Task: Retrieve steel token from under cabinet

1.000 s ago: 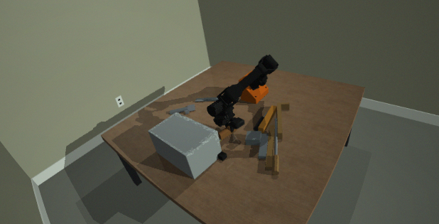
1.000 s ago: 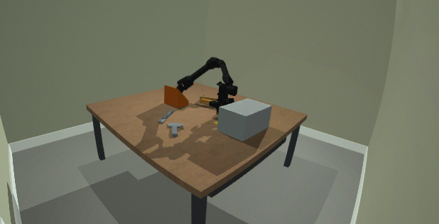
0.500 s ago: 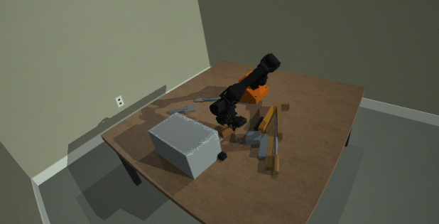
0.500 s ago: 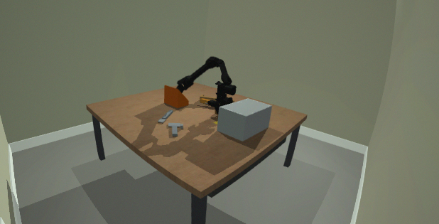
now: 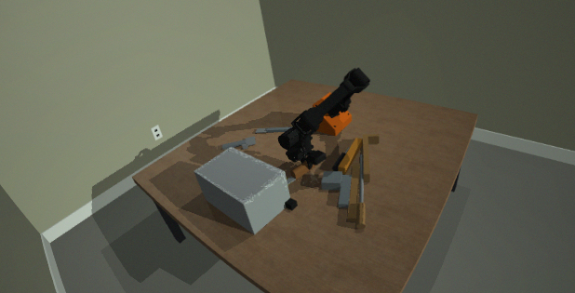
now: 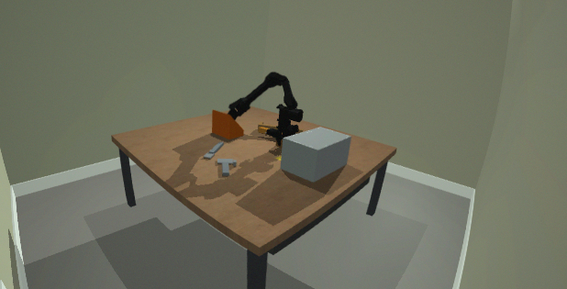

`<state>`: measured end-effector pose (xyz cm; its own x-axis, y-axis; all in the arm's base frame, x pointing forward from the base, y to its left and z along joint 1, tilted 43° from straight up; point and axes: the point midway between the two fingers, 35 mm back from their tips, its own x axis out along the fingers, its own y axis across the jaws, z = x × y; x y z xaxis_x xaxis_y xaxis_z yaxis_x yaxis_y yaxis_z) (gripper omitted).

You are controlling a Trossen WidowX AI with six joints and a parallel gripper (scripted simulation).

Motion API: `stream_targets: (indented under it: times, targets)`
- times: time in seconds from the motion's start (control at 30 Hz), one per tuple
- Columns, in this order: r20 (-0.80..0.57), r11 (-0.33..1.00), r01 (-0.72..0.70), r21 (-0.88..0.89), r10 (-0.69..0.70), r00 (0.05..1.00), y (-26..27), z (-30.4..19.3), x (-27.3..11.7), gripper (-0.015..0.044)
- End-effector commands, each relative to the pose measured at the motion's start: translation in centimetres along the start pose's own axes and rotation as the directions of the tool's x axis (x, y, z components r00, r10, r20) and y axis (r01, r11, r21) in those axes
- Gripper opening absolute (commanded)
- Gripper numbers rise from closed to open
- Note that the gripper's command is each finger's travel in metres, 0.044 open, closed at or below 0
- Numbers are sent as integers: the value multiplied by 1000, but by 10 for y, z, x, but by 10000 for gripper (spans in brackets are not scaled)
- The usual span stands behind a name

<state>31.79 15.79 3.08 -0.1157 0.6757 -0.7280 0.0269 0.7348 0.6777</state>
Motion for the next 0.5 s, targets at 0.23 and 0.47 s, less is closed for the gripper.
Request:
stream_targets:
  times: [0.23,0.47]
  targets:
    - [-3,1000,1,6,-1,1000,0,-13,1,0]
    - [-3,1000,1,6,-1,1000,0,-20,1,0]
